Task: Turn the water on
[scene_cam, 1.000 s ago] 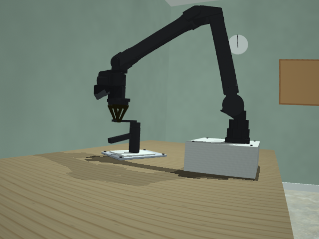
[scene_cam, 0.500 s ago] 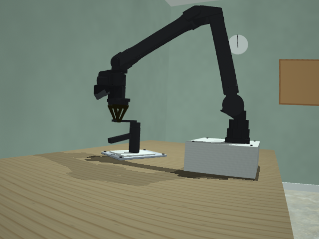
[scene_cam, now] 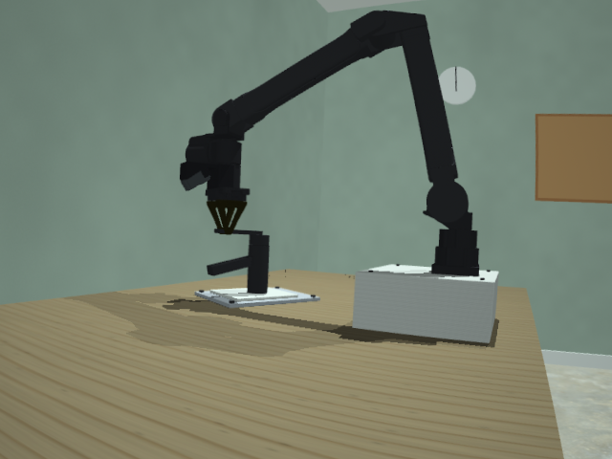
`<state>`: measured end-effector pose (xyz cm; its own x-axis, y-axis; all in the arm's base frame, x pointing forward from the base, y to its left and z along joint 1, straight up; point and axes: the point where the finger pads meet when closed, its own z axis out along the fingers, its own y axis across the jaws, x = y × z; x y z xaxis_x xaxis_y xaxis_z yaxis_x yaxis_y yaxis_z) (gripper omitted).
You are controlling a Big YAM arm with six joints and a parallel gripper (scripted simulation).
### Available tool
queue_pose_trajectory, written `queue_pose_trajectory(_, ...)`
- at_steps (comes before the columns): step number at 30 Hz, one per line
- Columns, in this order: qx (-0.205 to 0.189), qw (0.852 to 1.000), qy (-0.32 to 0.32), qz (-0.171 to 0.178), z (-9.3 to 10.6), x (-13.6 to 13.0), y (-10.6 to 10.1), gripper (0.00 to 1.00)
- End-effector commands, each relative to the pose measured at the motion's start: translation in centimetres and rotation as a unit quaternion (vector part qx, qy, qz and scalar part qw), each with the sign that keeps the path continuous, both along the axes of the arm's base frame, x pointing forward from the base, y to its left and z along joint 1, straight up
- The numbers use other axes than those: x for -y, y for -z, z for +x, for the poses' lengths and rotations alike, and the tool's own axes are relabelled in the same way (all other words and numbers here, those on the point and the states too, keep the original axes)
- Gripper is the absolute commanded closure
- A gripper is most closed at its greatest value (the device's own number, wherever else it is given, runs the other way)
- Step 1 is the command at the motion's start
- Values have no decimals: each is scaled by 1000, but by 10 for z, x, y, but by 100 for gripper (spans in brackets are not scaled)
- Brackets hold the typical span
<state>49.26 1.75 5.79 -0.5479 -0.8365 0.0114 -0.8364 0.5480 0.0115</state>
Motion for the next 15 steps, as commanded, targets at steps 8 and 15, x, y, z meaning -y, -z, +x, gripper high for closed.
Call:
queue_pose_trajectory(8, 39, 999, 0, -3, 14, 16, -61, 100)
queue_pose_trajectory(15, 39, 999, 0, -3, 15, 16, -61, 100)
